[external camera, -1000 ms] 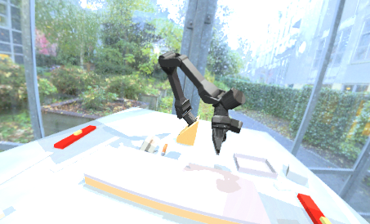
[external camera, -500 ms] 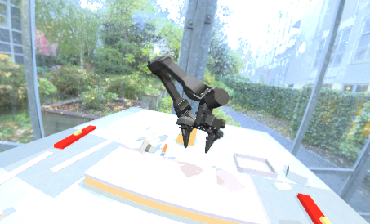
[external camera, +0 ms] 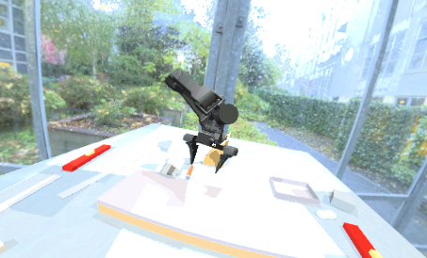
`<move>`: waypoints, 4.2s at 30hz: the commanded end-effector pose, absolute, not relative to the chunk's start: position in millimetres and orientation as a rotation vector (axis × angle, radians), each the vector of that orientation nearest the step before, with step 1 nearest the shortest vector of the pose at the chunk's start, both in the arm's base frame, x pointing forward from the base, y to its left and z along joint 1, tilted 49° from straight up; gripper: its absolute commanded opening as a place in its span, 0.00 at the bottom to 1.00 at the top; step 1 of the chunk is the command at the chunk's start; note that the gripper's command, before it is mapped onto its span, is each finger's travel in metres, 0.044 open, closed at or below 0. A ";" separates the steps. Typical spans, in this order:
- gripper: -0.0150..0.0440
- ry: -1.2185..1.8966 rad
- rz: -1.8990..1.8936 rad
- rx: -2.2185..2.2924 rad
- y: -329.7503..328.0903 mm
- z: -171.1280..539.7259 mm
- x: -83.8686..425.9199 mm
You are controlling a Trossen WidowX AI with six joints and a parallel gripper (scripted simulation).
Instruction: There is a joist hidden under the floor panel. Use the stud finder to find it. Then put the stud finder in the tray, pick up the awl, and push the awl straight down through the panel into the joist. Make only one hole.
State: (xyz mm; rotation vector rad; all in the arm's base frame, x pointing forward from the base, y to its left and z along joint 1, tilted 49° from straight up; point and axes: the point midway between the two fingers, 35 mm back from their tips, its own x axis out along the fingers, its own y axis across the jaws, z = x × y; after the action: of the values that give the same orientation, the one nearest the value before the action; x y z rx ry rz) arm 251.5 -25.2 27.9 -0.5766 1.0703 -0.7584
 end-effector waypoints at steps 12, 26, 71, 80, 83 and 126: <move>1.00 0.557 -1.513 0.409 -96.4 99.0 182.2; 1.00 0.557 -1.513 0.409 -96.4 99.0 182.2; 1.00 0.557 -1.512 0.410 -137.3 77.7 178.7; 0.95 0.555 -1.514 0.407 -141.6 74.9 177.9; 0.92 0.555 -1.514 0.407 -141.6 74.9 177.9; 0.25 0.564 -1.510 0.416 -111.2 97.8 181.4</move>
State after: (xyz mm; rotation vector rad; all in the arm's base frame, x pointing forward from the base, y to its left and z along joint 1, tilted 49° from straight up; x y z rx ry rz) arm 178.2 -115.5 93.2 0.4053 0.5697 -1.5163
